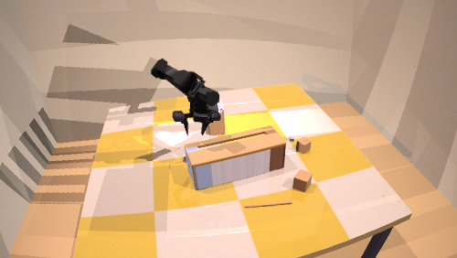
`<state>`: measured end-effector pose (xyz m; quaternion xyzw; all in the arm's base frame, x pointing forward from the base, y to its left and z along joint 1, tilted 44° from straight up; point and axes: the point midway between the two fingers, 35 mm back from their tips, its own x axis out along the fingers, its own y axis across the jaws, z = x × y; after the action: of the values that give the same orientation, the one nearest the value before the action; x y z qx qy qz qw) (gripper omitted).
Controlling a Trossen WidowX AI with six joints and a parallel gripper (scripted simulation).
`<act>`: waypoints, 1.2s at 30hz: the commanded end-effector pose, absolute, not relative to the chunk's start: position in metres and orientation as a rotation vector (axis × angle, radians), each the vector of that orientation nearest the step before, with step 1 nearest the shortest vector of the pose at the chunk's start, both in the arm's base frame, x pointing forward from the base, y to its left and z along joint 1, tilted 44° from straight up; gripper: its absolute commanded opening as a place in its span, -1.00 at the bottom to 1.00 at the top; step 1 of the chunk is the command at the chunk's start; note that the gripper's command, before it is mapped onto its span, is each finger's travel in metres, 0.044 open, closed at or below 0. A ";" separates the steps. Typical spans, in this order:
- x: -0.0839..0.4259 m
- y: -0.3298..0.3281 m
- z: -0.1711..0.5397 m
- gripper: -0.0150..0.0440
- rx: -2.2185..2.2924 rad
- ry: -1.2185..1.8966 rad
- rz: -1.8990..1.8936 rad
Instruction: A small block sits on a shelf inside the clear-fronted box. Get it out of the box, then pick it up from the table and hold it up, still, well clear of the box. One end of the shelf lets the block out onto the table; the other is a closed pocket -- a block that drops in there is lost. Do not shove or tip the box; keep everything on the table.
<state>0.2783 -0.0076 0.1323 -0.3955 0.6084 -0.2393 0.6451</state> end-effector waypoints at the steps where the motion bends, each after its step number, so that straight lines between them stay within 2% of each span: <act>1: 0.267 -0.016 0.139 0.47 -0.119 0.997 -0.953; 12: 0.259 -0.024 0.151 0.47 0.843 0.432 -1.254; 26: 0.252 -0.030 0.164 0.47 1.888 -0.275 -1.362; 36: 0.252 -0.030 0.165 0.47 1.969 -0.336 -1.360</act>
<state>0.2560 -0.0287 0.1676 0.7203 -0.0884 -0.5404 0.4258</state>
